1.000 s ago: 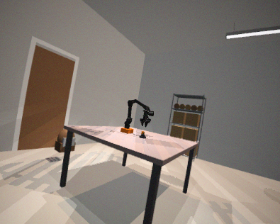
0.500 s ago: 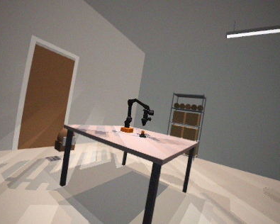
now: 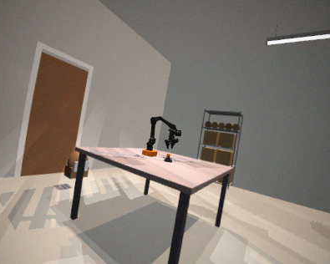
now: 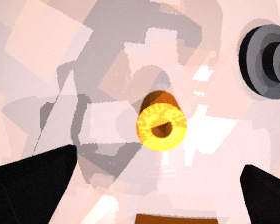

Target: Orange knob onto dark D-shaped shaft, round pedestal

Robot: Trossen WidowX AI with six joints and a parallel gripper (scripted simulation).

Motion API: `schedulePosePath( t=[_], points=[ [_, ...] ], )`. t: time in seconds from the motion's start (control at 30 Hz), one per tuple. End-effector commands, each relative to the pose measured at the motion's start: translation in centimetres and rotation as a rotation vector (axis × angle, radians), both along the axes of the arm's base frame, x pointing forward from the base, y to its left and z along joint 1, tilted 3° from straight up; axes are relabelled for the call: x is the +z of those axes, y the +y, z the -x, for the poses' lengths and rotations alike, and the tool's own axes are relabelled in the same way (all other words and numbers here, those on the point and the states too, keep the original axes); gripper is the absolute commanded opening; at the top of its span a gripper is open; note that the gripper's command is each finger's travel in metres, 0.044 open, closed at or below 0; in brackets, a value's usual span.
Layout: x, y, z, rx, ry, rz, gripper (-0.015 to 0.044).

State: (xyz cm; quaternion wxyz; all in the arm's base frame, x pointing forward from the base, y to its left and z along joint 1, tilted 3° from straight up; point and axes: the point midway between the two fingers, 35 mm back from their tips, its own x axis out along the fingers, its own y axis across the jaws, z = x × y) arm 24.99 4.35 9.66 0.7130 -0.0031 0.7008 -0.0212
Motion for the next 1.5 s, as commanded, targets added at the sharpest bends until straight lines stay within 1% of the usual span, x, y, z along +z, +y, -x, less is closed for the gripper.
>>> schedulePosePath(
  t=[0.0, 1.47],
  points=[
    [-2.7, -0.4, 0.1, -0.015, 0.011, 0.006, 0.0440],
    [-9.6, -0.5, 0.0, -0.015, 0.011, 0.006, 0.0440]
  ],
)
